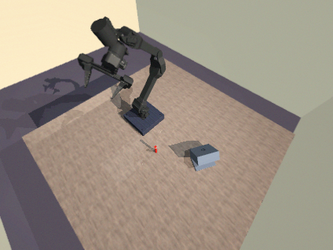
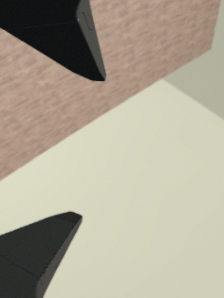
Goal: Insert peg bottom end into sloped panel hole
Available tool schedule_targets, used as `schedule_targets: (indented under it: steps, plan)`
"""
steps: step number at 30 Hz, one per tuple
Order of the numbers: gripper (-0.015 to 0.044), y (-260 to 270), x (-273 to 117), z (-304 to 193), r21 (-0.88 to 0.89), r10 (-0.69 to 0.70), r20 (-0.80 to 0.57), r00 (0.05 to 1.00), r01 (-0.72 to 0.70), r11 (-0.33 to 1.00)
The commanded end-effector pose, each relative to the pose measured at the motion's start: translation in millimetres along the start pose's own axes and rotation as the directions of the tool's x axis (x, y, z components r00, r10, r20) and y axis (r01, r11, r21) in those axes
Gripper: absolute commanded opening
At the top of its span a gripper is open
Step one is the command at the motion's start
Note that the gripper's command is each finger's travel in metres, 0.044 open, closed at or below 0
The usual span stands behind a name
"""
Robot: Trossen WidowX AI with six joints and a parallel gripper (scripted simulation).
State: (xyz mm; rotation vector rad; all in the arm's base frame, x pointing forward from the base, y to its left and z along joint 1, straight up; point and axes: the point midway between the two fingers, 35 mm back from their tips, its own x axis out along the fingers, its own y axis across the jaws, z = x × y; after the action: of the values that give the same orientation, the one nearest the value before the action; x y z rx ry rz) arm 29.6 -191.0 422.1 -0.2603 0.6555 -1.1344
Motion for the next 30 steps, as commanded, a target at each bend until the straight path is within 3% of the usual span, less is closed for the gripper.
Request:
schedule_targets:
  steps: [1,9,30]
  plan:
    - [0.0440,1.9,13.7,-3.1,0.050,0.034,-0.014,0.999,-0.033,0.998]
    - [0.0440,9.3,29.6,-4.6,0.094,0.080,-0.020,0.997,-0.078,0.993]
    - [0.0440,50.5,79.5,-17.7,0.548,0.285,-0.107,0.952,-0.183,0.816]
